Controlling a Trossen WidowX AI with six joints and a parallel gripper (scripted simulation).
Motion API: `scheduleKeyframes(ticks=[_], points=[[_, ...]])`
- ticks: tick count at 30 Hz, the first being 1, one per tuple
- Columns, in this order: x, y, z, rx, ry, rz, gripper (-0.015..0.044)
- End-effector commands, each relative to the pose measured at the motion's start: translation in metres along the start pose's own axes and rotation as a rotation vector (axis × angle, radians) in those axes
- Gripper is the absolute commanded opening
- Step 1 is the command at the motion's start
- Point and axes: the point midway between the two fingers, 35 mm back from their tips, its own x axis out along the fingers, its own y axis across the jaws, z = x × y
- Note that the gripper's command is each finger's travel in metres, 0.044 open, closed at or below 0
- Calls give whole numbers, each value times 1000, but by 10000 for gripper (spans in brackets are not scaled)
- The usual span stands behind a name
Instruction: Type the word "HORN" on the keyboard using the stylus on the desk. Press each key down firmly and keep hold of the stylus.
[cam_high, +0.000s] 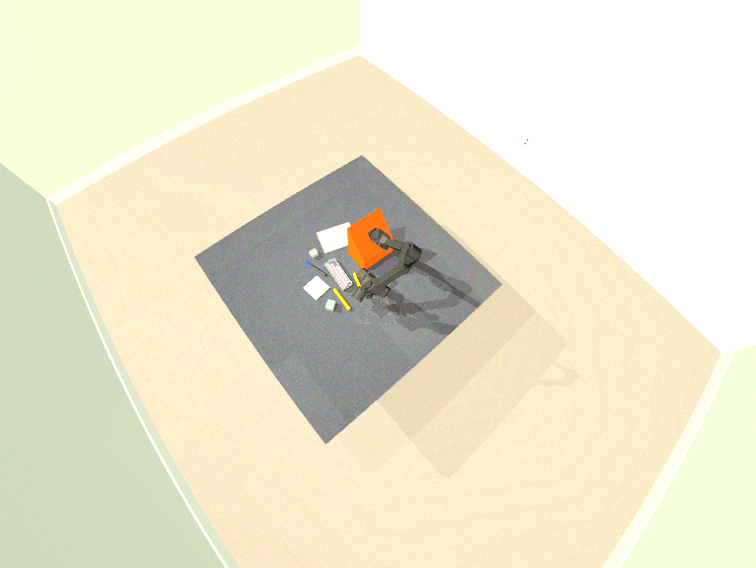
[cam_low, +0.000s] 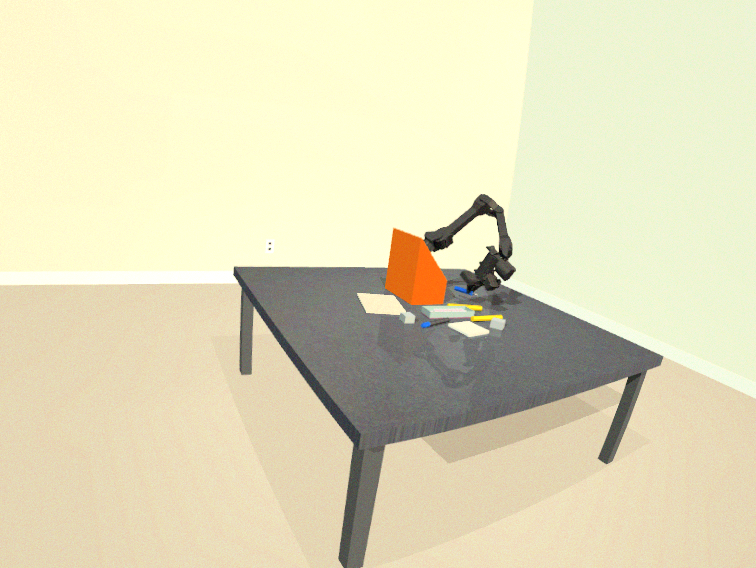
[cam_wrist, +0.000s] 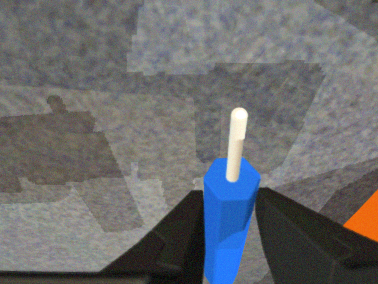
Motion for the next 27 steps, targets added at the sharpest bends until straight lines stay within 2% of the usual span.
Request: scheduleKeyframes(ticks=[1,14,27], points=[[1,-2,1,111,-35,47,0],[3,-4,8,473,-112,225,0],[2,-5,7,802,-106,421,0]])
